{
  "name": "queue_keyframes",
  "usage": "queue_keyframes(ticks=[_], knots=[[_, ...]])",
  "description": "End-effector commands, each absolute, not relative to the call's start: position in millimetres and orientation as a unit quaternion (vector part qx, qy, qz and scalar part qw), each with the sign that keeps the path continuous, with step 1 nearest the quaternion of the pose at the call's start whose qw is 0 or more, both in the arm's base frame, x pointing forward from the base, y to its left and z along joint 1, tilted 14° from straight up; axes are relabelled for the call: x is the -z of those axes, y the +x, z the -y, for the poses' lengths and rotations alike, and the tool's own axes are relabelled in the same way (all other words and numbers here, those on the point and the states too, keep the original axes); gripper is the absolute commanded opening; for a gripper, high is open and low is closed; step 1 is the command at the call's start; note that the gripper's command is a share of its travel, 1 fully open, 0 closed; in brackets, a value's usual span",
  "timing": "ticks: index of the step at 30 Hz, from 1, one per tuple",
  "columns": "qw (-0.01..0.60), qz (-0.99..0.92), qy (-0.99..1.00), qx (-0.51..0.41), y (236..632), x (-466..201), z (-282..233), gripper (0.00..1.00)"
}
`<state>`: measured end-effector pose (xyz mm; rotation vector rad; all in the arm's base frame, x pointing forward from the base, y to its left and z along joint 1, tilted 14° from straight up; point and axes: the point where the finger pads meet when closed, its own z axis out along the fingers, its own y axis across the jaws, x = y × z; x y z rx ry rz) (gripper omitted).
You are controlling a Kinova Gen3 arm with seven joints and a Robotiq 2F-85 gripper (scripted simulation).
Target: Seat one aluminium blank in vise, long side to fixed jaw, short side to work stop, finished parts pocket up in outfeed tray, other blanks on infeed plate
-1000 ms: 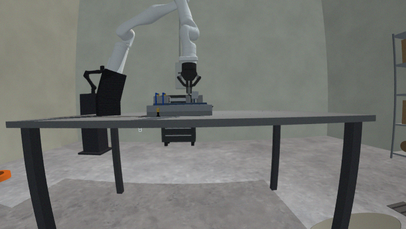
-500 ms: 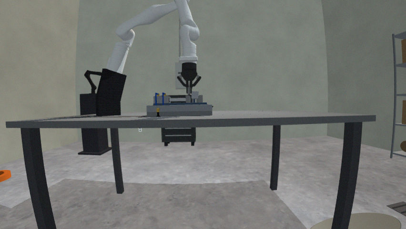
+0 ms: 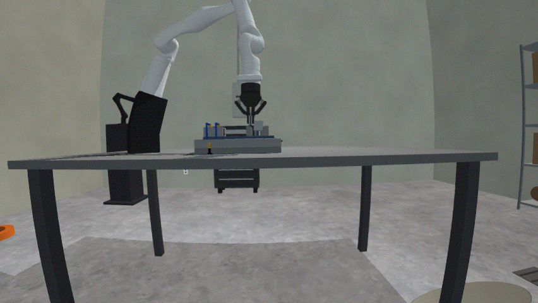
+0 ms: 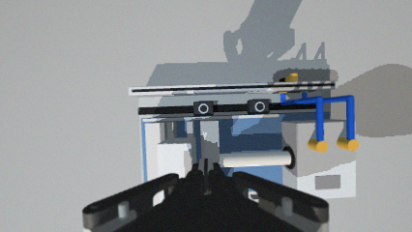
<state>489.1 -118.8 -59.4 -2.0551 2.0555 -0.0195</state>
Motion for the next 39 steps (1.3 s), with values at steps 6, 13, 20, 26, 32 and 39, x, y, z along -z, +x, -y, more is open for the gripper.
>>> queue_keyframes(ticks=[6, 13, 20, 26, 32, 39], knots=[[0.121, -0.701, -0.703, 0.014, 498, 56, 119, 0.0], [0.121, -0.701, -0.703, 0.014, 497, 56, 119, 0.0], [0.121, -0.701, -0.703, 0.014, 495, 56, 119, 0.0], [0.121, -0.701, -0.703, 0.014, 490, 57, 119, 0.0], [0.121, -0.701, -0.703, 0.014, 487, 58, 119, 0.0], [0.121, -0.701, -0.703, 0.014, 486, 58, 119, 0.0]])
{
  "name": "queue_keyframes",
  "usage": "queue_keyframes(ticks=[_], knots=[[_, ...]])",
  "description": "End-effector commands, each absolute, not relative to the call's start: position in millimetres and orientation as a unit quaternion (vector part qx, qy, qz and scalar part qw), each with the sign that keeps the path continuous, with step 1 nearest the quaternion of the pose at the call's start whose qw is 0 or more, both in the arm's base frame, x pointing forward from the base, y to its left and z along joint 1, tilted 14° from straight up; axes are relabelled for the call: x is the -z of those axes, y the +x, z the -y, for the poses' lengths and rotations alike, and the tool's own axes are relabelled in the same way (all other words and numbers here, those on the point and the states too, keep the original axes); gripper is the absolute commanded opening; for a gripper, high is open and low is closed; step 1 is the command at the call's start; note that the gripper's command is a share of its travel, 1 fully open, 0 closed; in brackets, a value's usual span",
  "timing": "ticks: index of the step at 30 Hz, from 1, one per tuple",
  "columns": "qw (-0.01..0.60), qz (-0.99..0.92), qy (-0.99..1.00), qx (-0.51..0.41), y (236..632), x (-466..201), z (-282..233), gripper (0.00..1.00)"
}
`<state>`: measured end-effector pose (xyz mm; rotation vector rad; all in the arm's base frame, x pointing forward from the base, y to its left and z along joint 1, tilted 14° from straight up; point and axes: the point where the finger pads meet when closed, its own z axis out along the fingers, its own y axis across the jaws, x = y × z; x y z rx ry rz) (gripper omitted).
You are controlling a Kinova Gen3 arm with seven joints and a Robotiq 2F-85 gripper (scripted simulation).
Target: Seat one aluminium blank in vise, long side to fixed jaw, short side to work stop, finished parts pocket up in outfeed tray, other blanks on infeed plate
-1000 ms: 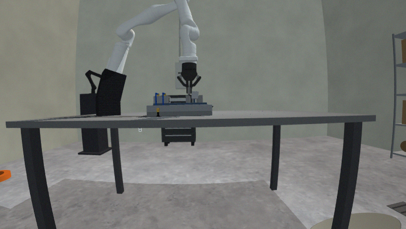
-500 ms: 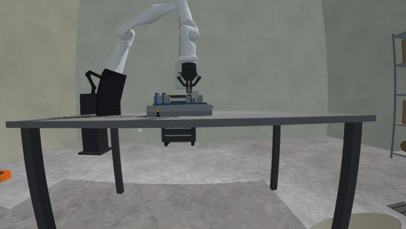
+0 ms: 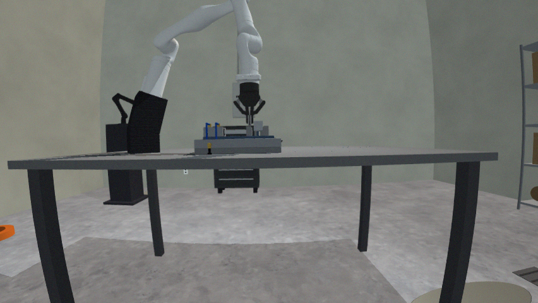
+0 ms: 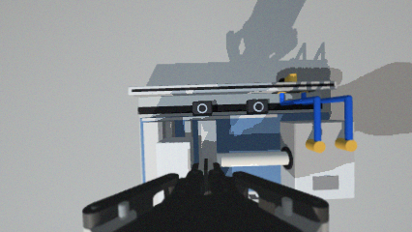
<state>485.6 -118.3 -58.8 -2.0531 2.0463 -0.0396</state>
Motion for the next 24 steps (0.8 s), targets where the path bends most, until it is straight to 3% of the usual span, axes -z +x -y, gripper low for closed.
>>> queue_keyframes(ticks=[1, 24], knots=[[0.121, -0.701, -0.703, 0.014, 486, 58, 119, 0.0], [0.121, -0.701, -0.703, 0.014, 480, 27, 124, 0.0]])
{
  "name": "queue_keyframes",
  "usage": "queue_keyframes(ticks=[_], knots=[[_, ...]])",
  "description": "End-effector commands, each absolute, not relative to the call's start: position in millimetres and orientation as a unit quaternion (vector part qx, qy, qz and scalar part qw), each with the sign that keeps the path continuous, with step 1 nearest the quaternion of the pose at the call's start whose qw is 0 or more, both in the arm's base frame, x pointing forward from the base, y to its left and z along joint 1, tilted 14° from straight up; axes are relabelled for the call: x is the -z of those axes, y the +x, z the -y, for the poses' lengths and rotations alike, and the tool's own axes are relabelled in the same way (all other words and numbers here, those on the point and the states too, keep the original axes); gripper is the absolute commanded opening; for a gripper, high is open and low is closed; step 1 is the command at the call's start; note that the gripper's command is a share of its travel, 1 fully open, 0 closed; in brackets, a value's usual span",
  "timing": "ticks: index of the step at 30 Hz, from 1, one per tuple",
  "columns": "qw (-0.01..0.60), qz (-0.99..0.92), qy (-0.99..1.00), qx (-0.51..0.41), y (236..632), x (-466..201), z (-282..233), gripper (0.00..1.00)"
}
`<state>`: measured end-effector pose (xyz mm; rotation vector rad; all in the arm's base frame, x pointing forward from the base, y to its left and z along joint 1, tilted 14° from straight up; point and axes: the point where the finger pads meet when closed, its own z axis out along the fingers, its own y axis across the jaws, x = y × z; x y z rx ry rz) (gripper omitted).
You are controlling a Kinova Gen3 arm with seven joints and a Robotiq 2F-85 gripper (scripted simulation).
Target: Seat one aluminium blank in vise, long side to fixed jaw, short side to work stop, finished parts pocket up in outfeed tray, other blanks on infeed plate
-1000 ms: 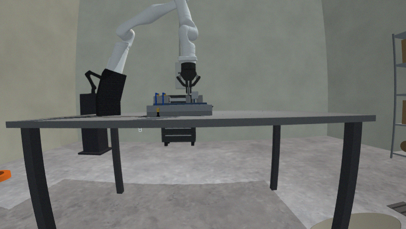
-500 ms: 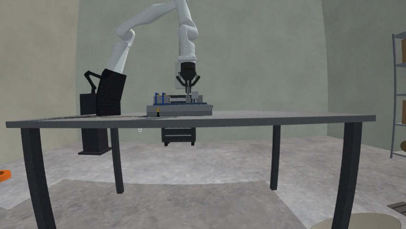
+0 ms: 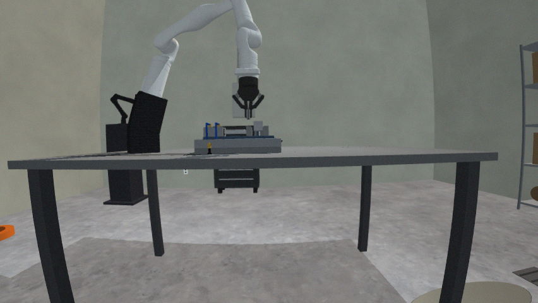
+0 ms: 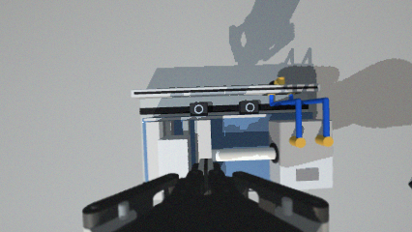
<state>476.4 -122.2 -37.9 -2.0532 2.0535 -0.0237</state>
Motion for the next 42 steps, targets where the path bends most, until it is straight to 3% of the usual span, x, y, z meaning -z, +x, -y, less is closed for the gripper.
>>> queue_keyframes(ticks=[1, 19, 42], knots=[[0.121, -0.701, -0.703, 0.014, 479, 24, 124, 0.0], [0.121, -0.701, -0.703, 0.014, 472, -15, 130, 0.0], [0.121, -0.701, -0.703, 0.014, 471, -18, 131, 0.0]])
